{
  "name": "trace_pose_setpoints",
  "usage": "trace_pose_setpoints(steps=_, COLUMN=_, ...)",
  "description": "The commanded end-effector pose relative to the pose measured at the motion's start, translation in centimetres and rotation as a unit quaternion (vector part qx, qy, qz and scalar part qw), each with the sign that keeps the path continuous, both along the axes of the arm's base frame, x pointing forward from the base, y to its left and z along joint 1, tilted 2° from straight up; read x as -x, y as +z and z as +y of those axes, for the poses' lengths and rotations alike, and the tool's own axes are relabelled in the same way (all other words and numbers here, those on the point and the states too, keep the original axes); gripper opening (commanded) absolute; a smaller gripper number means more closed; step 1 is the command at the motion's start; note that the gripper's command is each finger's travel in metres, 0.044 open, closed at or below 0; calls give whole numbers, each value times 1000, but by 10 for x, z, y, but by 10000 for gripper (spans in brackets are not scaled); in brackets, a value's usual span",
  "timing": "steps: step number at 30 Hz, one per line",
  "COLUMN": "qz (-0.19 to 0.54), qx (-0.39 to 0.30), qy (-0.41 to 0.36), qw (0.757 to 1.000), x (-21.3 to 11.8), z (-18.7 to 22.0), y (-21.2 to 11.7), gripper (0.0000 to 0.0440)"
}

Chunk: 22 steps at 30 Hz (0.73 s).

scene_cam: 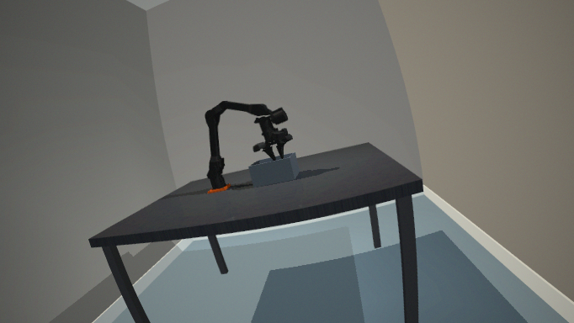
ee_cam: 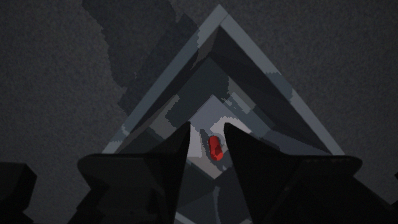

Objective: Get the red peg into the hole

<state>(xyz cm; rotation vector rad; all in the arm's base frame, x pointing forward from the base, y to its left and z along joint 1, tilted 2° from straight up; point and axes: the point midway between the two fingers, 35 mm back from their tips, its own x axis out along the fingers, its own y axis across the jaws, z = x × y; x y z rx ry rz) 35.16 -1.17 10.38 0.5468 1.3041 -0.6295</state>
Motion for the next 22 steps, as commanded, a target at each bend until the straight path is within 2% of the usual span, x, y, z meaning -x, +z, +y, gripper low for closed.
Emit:
trace_pose_setpoints(steps=1, qz=6, qx=-8, qy=0, qw=1000, x=-8, z=1, y=6, gripper=181)
trace_pose_setpoints(steps=22, qz=79, qx=-43, qy=-34, qw=995, x=-43, z=16, y=41, gripper=236)
